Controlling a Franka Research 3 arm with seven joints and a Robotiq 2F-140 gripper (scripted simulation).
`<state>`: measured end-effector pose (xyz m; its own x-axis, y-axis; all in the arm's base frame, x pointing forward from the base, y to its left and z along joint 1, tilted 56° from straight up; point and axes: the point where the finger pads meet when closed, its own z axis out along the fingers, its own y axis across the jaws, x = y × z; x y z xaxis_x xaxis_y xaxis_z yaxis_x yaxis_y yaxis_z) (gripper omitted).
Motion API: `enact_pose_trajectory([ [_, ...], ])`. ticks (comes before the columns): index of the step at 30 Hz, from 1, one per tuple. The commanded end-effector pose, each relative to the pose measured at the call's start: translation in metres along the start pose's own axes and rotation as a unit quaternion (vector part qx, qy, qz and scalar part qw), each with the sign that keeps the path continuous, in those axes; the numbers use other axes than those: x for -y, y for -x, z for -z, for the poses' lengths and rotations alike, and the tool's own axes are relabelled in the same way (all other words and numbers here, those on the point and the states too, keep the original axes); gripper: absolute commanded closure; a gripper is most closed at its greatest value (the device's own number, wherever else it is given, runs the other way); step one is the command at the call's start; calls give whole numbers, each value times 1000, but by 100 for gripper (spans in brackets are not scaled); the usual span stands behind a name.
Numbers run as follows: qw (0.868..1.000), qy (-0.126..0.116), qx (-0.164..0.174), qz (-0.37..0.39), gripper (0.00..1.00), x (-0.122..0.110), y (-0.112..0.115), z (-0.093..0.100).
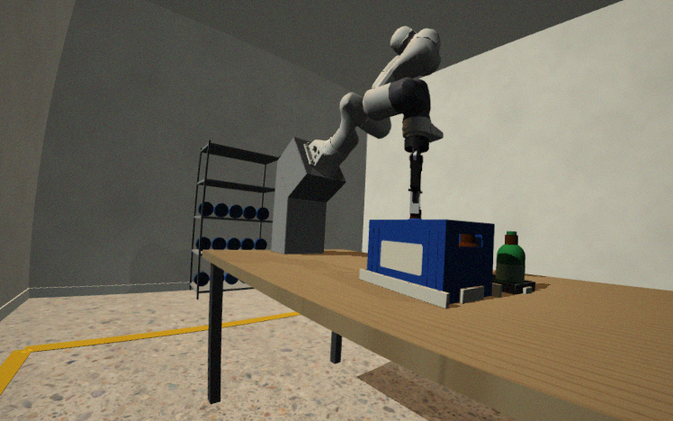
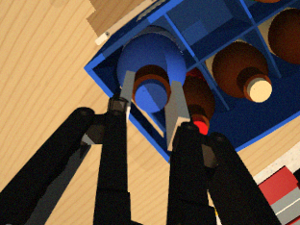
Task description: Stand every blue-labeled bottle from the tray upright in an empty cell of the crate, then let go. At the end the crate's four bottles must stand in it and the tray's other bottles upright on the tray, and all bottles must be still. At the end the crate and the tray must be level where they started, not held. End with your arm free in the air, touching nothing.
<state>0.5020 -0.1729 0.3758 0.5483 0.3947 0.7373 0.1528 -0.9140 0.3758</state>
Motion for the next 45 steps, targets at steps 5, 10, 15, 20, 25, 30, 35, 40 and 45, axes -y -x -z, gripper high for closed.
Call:
enact_pose_trajectory([
  [5, 1000, 1, -1, 2, 100, -1, -1, 0],
  [10, 1000, 1, -1, 2, 100, -1, -1, -1],
  [15, 1000, 1, -1, 2, 100, -1, -1, -3],
  [20, 1000, 1, -1, 2, 100, -1, -1, -7],
  [25, 1000, 1, -1, 2, 100, -1, -1, -12],
  [30, 1000, 1, -1, 2, 100, -2, -1, -18],
  [35, 1000, 1, -1, 2, 100, -2, -1, -21],
  [40, 1000, 1, -1, 2, 100, -2, -1, -27],
  [45, 1000, 1, -1, 2, 100, -2, -1, -33],
])
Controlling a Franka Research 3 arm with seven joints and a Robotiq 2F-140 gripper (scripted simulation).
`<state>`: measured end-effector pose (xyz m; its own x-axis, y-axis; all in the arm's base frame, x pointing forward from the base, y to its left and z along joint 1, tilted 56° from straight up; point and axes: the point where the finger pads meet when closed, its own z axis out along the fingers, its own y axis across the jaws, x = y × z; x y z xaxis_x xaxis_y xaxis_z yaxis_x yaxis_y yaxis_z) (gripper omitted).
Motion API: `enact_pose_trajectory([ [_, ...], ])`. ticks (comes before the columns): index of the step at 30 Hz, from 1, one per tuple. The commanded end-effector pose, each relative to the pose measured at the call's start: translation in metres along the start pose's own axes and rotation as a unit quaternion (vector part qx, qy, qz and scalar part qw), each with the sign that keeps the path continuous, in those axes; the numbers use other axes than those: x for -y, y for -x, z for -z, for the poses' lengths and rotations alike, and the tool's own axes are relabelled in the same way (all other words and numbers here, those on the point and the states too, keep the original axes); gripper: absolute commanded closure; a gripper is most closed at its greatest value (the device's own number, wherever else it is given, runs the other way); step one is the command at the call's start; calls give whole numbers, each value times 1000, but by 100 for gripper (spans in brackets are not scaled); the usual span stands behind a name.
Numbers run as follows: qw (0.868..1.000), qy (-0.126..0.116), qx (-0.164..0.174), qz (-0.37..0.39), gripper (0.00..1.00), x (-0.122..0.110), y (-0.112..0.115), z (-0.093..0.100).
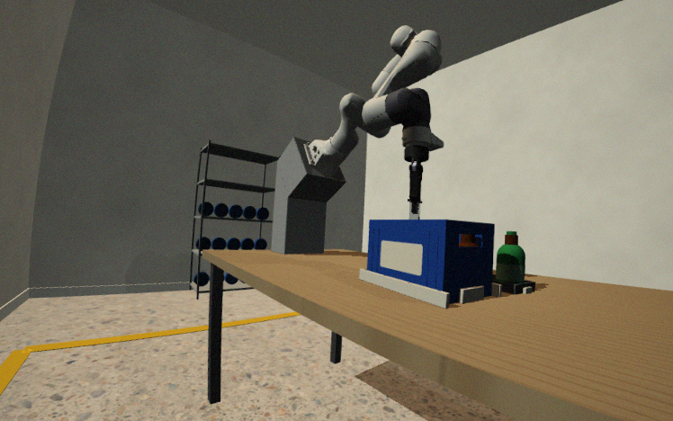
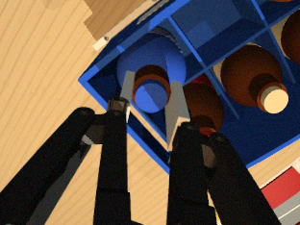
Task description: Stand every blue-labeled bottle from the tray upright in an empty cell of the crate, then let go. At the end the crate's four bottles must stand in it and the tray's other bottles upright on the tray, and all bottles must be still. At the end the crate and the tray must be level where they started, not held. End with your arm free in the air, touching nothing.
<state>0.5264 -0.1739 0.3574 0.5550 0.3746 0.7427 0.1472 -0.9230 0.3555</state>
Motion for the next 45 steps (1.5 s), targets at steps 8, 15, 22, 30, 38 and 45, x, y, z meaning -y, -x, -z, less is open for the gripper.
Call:
enact_pose_trajectory([
  [8, 1000, 5, -3, 12, 100, -4, -2, -6],
  [15, 1000, 5, -3, 12, 100, -4, -2, -8],
  [22, 1000, 5, -3, 12, 100, -4, -2, -9],
  [30, 1000, 5, -3, 12, 100, -4, -2, -9],
  [38, 1000, 5, -3, 12, 100, -4, -2, -9],
  [45, 1000, 5, -3, 12, 100, -4, -2, -9],
])
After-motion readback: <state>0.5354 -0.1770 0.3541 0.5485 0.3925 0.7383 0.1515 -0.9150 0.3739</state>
